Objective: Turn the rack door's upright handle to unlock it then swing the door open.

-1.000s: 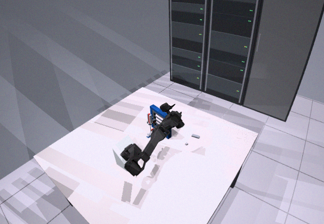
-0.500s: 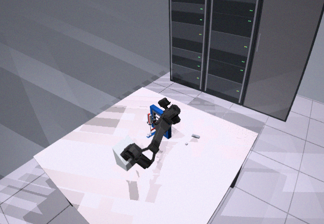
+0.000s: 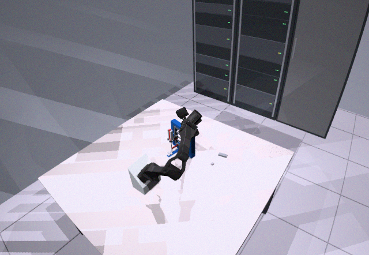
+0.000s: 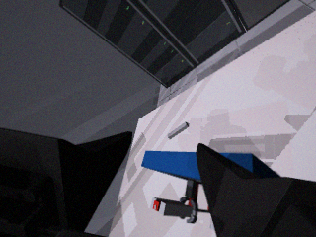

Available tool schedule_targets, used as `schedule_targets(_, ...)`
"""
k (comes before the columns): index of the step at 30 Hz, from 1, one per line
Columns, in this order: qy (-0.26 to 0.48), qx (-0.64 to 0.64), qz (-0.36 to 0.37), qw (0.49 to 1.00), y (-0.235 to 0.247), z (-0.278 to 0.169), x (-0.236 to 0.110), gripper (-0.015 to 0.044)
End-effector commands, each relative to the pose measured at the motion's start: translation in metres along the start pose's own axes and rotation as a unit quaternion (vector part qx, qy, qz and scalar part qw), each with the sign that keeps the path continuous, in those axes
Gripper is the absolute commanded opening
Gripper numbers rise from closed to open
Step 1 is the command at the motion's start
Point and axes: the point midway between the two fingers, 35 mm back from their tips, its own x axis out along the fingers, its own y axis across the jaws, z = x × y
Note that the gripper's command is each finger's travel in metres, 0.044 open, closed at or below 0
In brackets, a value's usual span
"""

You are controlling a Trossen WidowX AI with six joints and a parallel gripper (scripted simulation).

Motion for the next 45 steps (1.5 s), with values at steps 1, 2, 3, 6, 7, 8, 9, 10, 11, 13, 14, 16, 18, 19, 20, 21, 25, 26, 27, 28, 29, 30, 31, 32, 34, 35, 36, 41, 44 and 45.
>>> schedule_targets(1, 0.028, 0.004, -0.018, 0.999, 0.004, -0.007, 0.008, 0.0293)
schedule_targets(2, 0.037, 0.004, -0.023, 0.999, 0.005, -0.01, 0.011, 0.0293)
schedule_targets(3, 0.046, 0.004, -0.029, 0.999, 0.006, -0.012, 0.014, 0.0293)
schedule_targets(6, 0.072, 0.006, -0.047, 0.996, 0.009, -0.02, 0.021, 0.0293)
schedule_targets(7, 0.08, 0.006, -0.054, 0.995, 0.009, -0.023, 0.023, 0.0293)
schedule_targets(8, 0.089, 0.006, -0.06, 0.994, 0.01, -0.025, 0.025, 0.0293)
schedule_targets(9, 0.097, 0.007, -0.067, 0.993, 0.011, -0.028, 0.027, 0.0293)
schedule_targets(10, 0.105, 0.007, -0.074, 0.992, 0.011, -0.03, 0.029, 0.0293)
schedule_targets(11, 0.113, 0.006, -0.08, 0.99, 0.012, -0.033, 0.031, 0.0293)
schedule_targets(13, 0.128, 0.006, -0.094, 0.987, 0.013, -0.038, 0.034, 0.0293)
schedule_targets(14, 0.136, 0.005, -0.101, 0.986, 0.014, -0.04, 0.036, 0.0293)
schedule_targets(16, 0.15, 0.004, -0.116, 0.982, 0.015, -0.045, 0.039, 0.0293)
schedule_targets(18, 0.164, 0.002, -0.131, 0.978, 0.017, -0.051, 0.042, 0.0293)
schedule_targets(19, 0.17, 0.0, -0.138, 0.976, 0.017, -0.053, 0.044, 0.0293)
schedule_targets(20, 0.177, -0.001, -0.146, 0.973, 0.018, -0.056, 0.045, 0.0293)
schedule_targets(21, 0.183, -0.002, -0.153, 0.971, 0.018, -0.058, 0.046, 0.0293)
schedule_targets(25, 0.206, -0.01, -0.184, 0.961, 0.02, -0.068, 0.051, 0.0293)
schedule_targets(26, 0.211, -0.012, -0.192, 0.958, 0.021, -0.07, 0.052, 0.0293)
schedule_targets(27, 0.216, -0.014, -0.199, 0.956, 0.021, -0.073, 0.053, 0.0293)
schedule_targets(28, 0.221, -0.017, -0.207, 0.953, 0.022, -0.075, 0.054, 0.0293)
schedule_targets(29, 0.226, -0.019, -0.215, 0.95, 0.022, -0.077, 0.055, 0.0293)
schedule_targets(30, 0.231, -0.022, -0.223, 0.947, 0.023, -0.079, 0.056, 0.0293)
schedule_targets(31, 0.235, -0.025, -0.231, 0.944, 0.023, -0.082, 0.056, 0.0293)
schedule_targets(32, 0.239, -0.028, -0.239, 0.941, 0.024, -0.084, 0.057, 0.0293)
schedule_targets(34, 0.247, -0.034, -0.255, 0.934, 0.025, -0.088, 0.059, 0.0293)
schedule_targets(35, 0.25, -0.037, -0.262, 0.931, 0.025, -0.09, 0.059, 0.0293)
schedule_targets(36, 0.254, -0.041, -0.27, 0.928, 0.026, -0.093, 0.06, 0.0293)
schedule_targets(41, 0.268, -0.06, -0.309, 0.91, 0.028, -0.102, 0.063, 0.0293)
schedule_targets(44, 0.274, -0.072, -0.332, 0.9, 0.029, -0.108, 0.064, 0.0293)
schedule_targets(45, 0.276, -0.077, -0.34, 0.896, 0.03, -0.11, 0.064, 0.0293)
